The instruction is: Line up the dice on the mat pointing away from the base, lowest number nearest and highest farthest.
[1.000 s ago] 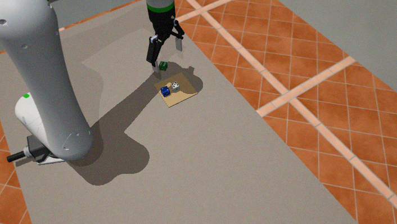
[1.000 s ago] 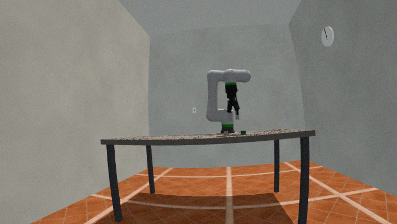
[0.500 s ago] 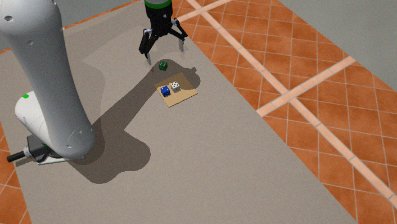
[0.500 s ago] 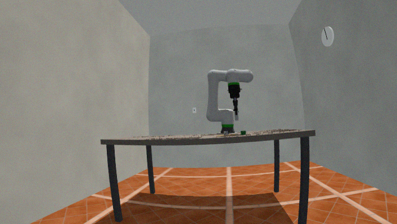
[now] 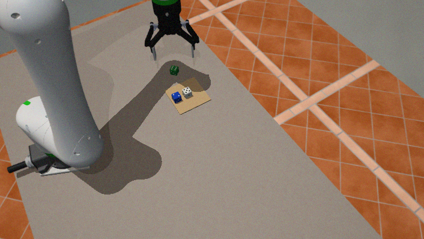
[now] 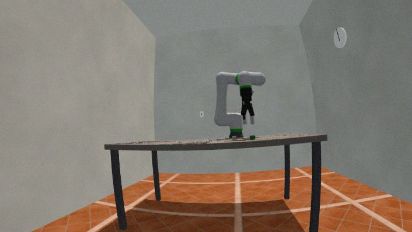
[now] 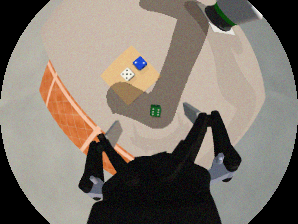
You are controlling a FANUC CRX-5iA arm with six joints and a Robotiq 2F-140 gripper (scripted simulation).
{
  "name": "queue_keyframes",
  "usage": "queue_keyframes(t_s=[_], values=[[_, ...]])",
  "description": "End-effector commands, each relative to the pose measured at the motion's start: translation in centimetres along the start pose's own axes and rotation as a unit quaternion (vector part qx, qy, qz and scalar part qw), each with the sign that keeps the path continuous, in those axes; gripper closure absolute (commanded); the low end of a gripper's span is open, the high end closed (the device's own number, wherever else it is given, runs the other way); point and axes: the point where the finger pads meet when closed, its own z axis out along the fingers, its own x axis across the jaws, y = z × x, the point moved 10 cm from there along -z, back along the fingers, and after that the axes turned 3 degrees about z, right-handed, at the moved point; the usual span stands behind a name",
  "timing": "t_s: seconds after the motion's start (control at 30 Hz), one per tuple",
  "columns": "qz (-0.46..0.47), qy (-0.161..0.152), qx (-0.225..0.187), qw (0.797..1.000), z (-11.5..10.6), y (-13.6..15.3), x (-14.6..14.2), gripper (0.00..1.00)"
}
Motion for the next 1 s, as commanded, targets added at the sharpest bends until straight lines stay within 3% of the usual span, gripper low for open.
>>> queue_keyframes(t_s=[0.0,0.23,0.43,0.47,0.97], values=[[0.058,-0.005,0.004,0.998,0.0,0.6,0.4,0.00],[0.167,-0.005,0.003,0.986,0.1,1.7,1.0,0.00],[0.187,-0.005,0.003,0.982,0.1,1.9,1.1,0.00],[0.187,-0.005,0.003,0.982,0.1,1.9,1.1,0.72],[0.187,-0.005,0.003,0.982,0.1,1.9,1.1,0.72]])
